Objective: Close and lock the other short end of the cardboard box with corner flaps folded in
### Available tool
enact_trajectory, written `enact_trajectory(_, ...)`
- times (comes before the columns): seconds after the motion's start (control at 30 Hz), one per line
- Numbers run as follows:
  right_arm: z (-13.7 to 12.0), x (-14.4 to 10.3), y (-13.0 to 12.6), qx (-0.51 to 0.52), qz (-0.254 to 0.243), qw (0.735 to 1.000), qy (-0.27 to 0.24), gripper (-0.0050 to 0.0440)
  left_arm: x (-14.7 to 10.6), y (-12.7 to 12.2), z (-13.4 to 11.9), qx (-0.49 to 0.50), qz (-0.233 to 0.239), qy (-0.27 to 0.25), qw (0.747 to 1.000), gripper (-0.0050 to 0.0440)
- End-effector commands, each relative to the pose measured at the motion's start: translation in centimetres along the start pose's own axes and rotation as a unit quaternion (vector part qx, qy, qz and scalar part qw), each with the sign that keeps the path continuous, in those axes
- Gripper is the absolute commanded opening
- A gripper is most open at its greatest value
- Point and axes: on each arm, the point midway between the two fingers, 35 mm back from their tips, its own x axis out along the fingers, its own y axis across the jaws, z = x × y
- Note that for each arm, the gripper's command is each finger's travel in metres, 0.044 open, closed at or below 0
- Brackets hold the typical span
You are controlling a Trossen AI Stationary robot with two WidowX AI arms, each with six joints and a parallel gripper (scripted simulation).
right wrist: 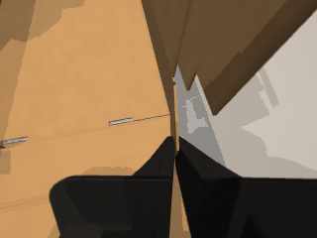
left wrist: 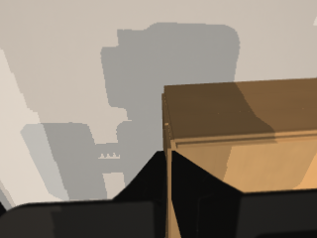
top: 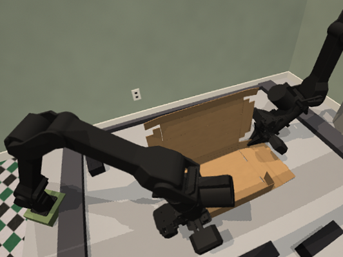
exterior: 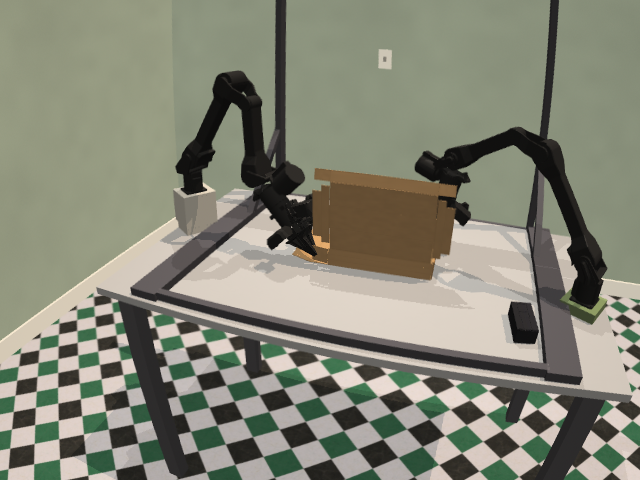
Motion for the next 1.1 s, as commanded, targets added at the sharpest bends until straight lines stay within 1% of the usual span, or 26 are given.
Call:
enact_trajectory(0.0, 1.13, -0.11, 0.59, 0.023, -0.021, 1.0, 0.001, 0.0, -1.14, 0.21, -0.76, -0.001, 0.008, 0.016, 1.0, 0.0)
enact_trajectory(0.03, 1.2, -0.1, 0.64, 0.03, -0.028, 0.999, 0.003, 0.0, -1.14, 0.21, -0.76, -0.001, 0.008, 0.016, 1.0, 0.0)
enact_trajectory(0.4, 1.23, 0.04, 0.81, 0.033, -0.03, 0.999, 0.004, 0.0, -1.14, 0.21, -0.76, -0.001, 0.008, 0.016, 1.0, 0.0)
enact_trajectory(0.57, 1.38, 0.15, 1.16, 0.075, -0.066, 0.995, 0.018, 0.0, -1.14, 0.21, -0.76, -0.001, 0.008, 0.016, 1.0, 0.0)
enact_trajectory(0.97, 1.48, 0.27, 1.33, 0.077, -0.068, 0.995, 0.018, 0.0, -1.14, 0.21, -0.76, -0.002, 0.008, 0.015, 1.0, 0.0)
enact_trajectory(1.07, 1.58, 0.34, 1.47, 0.1, -0.086, 0.991, 0.027, 0.0, -1.14, 0.21, -0.76, -0.002, 0.008, 0.015, 1.0, 0.0)
